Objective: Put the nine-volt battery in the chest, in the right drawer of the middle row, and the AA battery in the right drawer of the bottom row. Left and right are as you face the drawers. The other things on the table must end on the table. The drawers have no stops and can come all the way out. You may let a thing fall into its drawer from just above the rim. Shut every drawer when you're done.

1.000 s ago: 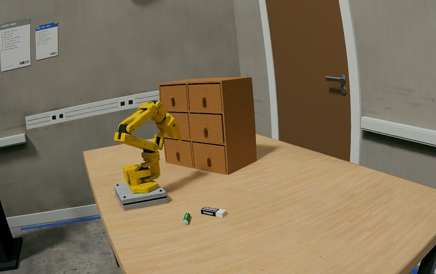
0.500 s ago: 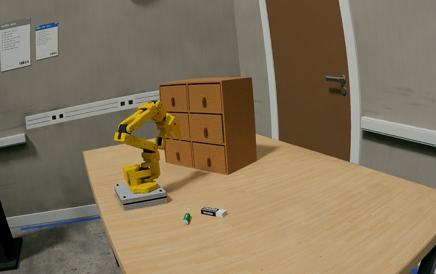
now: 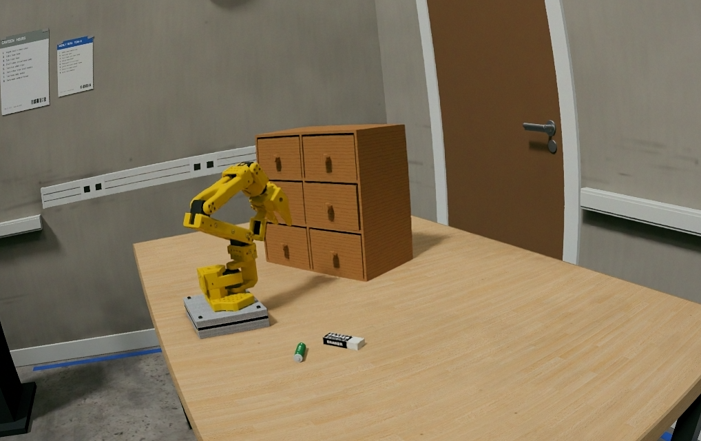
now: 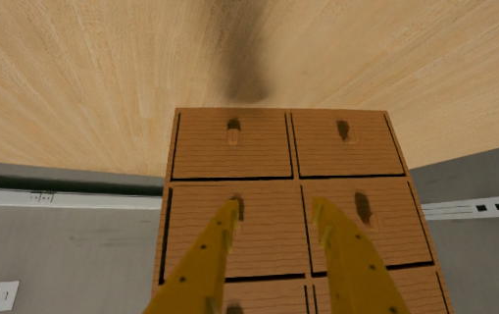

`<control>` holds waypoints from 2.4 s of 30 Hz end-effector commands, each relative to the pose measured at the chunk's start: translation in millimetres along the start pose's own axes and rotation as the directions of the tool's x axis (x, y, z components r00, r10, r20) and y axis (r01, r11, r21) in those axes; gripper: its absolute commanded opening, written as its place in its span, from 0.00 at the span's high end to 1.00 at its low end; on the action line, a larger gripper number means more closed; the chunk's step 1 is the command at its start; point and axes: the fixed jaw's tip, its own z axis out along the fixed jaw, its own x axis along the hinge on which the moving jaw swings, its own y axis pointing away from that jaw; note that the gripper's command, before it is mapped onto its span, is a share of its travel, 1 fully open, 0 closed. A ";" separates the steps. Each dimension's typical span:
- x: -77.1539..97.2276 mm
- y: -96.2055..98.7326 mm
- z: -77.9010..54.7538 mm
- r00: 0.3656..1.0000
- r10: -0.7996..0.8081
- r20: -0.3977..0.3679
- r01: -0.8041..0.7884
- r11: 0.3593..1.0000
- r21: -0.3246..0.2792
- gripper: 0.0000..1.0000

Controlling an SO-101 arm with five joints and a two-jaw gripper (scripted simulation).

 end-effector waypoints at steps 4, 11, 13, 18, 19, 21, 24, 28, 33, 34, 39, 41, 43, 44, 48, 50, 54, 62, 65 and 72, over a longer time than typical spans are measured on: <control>4.0 -1.9 -2.2 1.000 -0.013 -0.025 0.014 1.000 0.008 0.79; 4.0 -1.9 -2.2 1.000 -0.013 -0.025 0.014 1.000 0.008 0.79; 4.0 -1.9 -2.2 1.000 -0.013 -0.025 0.014 1.000 0.008 0.79; 4.0 -1.9 -2.2 1.000 -0.013 -0.025 0.014 1.000 0.008 0.79; 4.0 -1.9 -2.2 1.000 -0.013 -0.025 0.014 1.000 0.008 0.79; 5.4 -0.4 2.3 0.999 -0.010 -0.051 0.010 1.000 0.003 0.79; 7.2 2.0 8.7 0.996 -0.005 -0.089 0.005 1.000 -0.005 0.79; 9.0 5.4 16.8 0.990 0.000 -0.139 -0.002 1.000 -0.016 0.79; 10.2 10.0 25.8 0.979 0.004 -0.202 -0.011 0.999 -0.031 0.79; 10.4 10.9 27.4 0.977 0.005 -0.214 -0.012 0.999 -0.034 0.79; 10.5 13.8 32.1 0.968 0.006 -0.251 -0.018 0.999 -0.044 0.79; 10.4 15.8 35.0 0.961 0.007 -0.275 -0.021 0.999 -0.050 0.79; 10.1 17.7 37.7 0.954 0.007 -0.300 -0.025 0.998 -0.057 0.79; 9.9 18.7 38.9 0.950 0.007 -0.312 -0.027 0.998 -0.061 0.79; 8.7 22.7 43.5 0.933 0.005 -0.359 -0.035 0.997 -0.075 0.79; 7.8 24.7 45.4 0.924 0.004 -0.382 -0.038 0.996 -0.082 0.79; 7.1 26.1 46.7 0.917 0.003 -0.399 -0.041 0.995 -0.088 0.79; 7.1 26.1 46.7 0.917 0.003 -0.399 -0.041 0.995 -0.088 0.79; 7.1 26.1 46.7 0.917 0.003 -0.399 -0.041 0.995 -0.088 0.79; 9.4 26.4 49.5 0.917 0.003 -0.399 -0.041 0.995 -0.088 0.79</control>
